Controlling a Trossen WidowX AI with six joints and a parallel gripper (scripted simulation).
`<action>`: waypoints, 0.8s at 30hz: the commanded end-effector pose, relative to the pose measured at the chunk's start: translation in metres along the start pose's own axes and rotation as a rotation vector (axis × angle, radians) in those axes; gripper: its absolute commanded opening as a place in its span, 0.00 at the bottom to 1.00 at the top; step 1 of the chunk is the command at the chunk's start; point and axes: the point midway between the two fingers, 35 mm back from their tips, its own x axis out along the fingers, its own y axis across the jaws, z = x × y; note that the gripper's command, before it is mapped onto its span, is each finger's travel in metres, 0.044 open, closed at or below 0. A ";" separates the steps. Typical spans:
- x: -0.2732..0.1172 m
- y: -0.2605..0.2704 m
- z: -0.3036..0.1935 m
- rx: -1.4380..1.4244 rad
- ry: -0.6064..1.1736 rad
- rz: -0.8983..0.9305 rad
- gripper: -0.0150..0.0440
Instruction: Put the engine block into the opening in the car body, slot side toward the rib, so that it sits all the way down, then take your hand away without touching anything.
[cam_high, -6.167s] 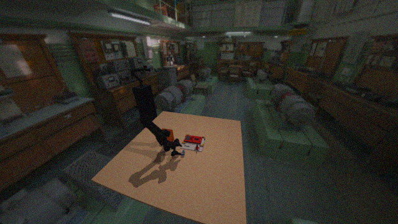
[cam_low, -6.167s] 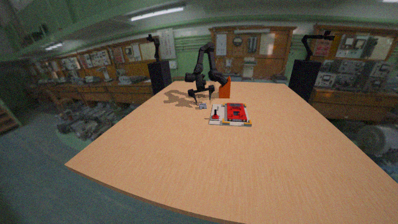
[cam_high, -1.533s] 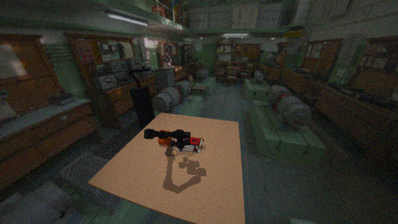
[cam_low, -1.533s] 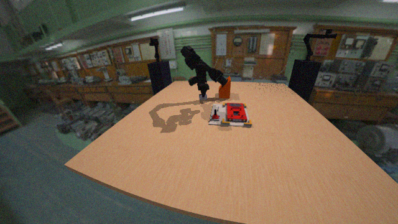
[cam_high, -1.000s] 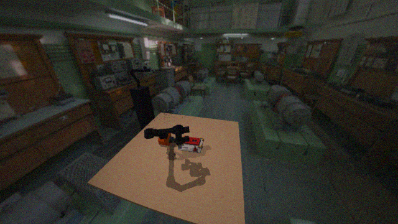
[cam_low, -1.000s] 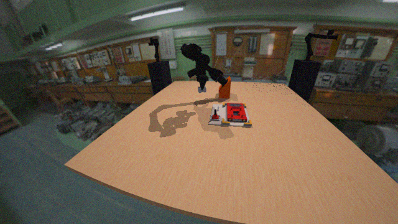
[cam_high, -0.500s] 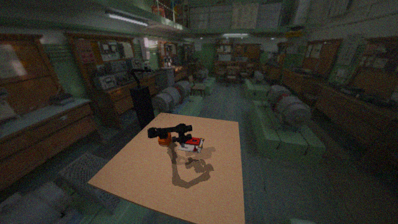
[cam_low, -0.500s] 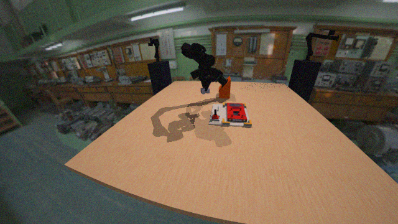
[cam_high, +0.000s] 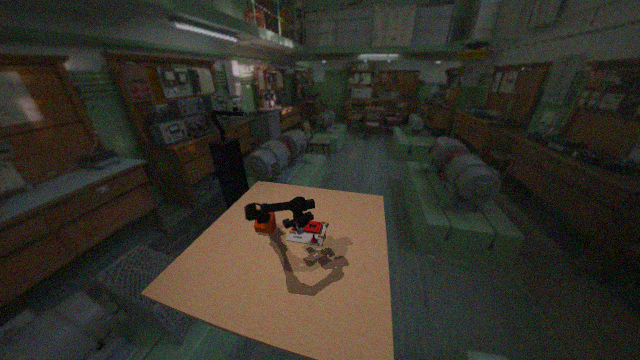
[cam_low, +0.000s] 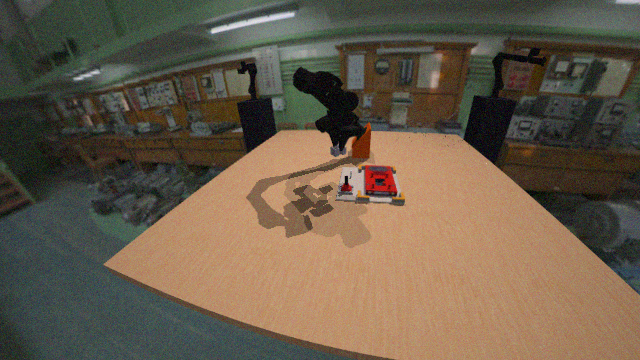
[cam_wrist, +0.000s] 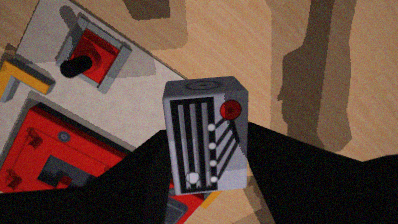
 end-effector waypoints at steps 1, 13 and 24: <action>0.003 0.014 -0.005 -0.068 0.003 0.003 0.25; 0.012 0.046 -0.019 -0.249 0.002 0.005 0.25; 0.023 0.075 -0.034 -0.416 0.002 0.007 0.25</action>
